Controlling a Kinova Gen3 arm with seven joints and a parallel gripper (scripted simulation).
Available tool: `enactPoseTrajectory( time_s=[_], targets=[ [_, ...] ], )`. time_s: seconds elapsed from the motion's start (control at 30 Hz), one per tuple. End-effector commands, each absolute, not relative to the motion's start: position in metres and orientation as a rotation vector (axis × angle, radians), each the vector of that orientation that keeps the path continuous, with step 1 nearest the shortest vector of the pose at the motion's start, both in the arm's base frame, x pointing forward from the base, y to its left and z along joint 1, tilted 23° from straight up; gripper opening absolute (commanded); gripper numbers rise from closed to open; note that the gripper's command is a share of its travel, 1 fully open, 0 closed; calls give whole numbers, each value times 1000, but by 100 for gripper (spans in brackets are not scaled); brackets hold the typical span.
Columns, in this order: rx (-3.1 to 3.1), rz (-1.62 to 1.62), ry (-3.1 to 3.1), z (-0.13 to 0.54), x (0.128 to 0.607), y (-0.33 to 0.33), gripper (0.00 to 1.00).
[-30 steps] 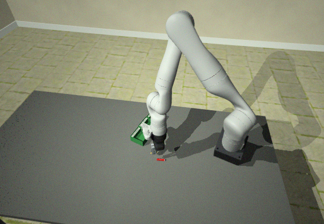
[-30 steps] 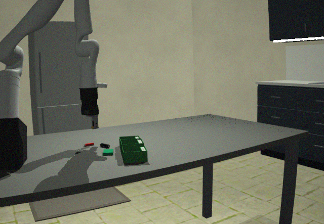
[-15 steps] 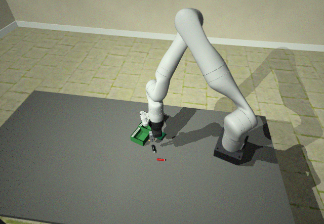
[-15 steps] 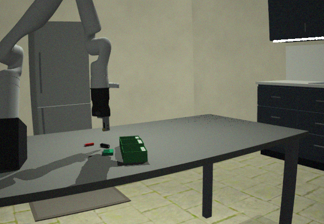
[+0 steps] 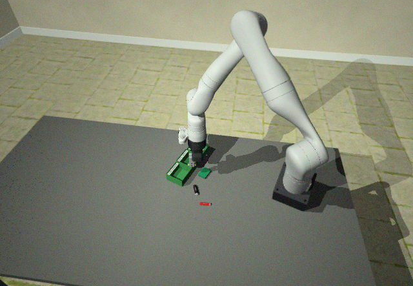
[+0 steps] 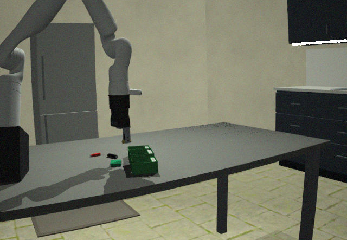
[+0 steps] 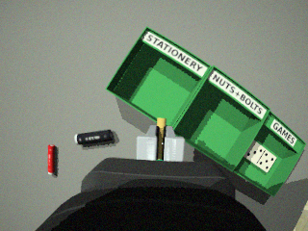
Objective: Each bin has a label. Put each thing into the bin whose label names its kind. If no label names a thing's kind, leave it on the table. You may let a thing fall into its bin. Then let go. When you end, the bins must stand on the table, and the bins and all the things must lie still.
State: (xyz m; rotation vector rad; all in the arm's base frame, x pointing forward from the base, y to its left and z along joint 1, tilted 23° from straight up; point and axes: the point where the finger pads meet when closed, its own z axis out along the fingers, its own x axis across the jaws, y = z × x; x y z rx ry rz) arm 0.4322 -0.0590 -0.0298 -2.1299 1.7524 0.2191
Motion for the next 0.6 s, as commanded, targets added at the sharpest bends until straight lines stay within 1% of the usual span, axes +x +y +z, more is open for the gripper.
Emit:
enactPoseTrajectory(
  time_s=[0.0, 0.3, 0.57],
  targets=[
    [-2028, 241, 1877, -36, 441, -76, 0],
    [-1686, 330, 2223, -49, 454, -113, 0],
    [-1229, 423, 2551, -50, 455, -115, 0]
  ],
)
